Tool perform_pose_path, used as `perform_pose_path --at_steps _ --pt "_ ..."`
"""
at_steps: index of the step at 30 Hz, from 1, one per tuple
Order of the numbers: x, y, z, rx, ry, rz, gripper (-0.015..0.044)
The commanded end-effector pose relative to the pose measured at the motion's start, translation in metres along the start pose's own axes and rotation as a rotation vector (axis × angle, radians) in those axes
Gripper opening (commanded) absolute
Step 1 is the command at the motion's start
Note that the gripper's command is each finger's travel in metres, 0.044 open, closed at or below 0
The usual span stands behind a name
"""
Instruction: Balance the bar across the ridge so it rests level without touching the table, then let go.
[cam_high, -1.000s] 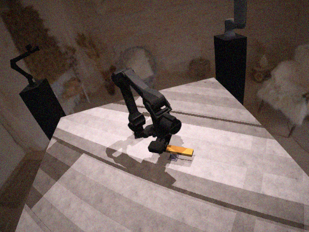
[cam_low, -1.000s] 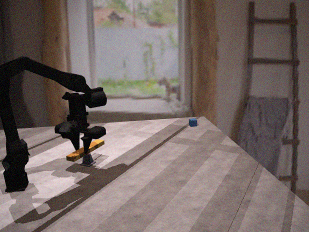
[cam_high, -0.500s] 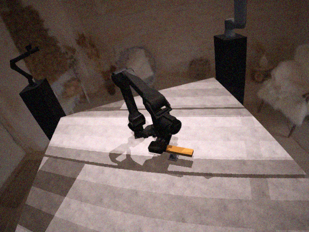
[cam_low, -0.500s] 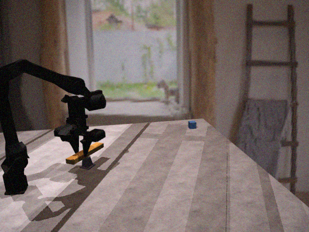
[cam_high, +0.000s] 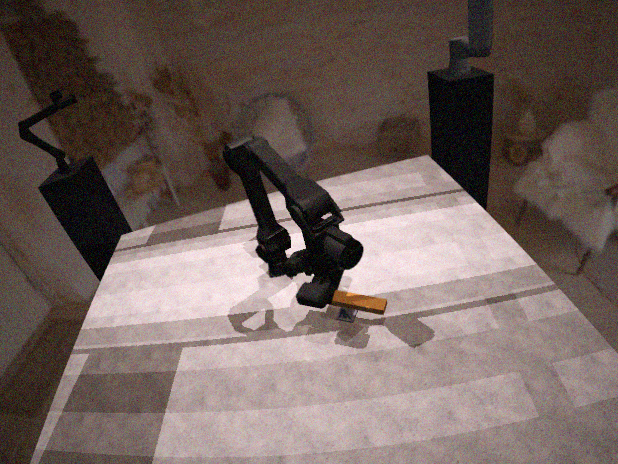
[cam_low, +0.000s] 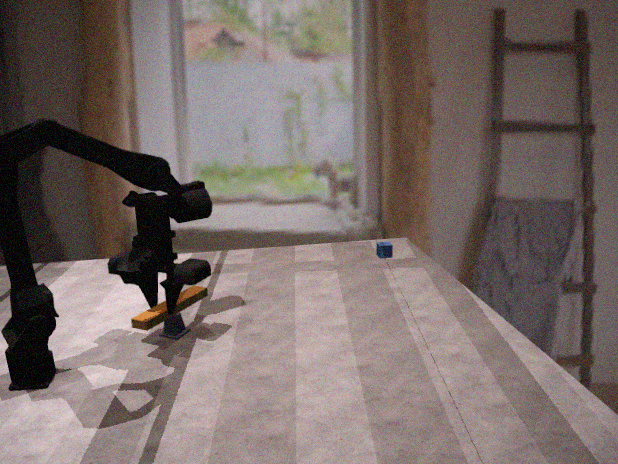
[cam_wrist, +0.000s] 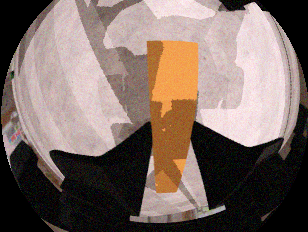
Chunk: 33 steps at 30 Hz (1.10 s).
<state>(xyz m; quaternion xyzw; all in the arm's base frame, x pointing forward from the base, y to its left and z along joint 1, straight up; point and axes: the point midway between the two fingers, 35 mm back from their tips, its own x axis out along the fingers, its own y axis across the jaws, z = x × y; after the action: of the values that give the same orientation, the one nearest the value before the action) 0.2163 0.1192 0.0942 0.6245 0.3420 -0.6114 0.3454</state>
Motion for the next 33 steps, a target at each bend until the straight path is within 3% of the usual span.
perform_pose_path --at_steps 1,33 --pt "0.0006 -0.0004 -0.0008 0.004 0.004 -0.003 0.0" --pt "0.0033 -0.0004 -0.0009 0.004 0.004 -0.003 0.0"
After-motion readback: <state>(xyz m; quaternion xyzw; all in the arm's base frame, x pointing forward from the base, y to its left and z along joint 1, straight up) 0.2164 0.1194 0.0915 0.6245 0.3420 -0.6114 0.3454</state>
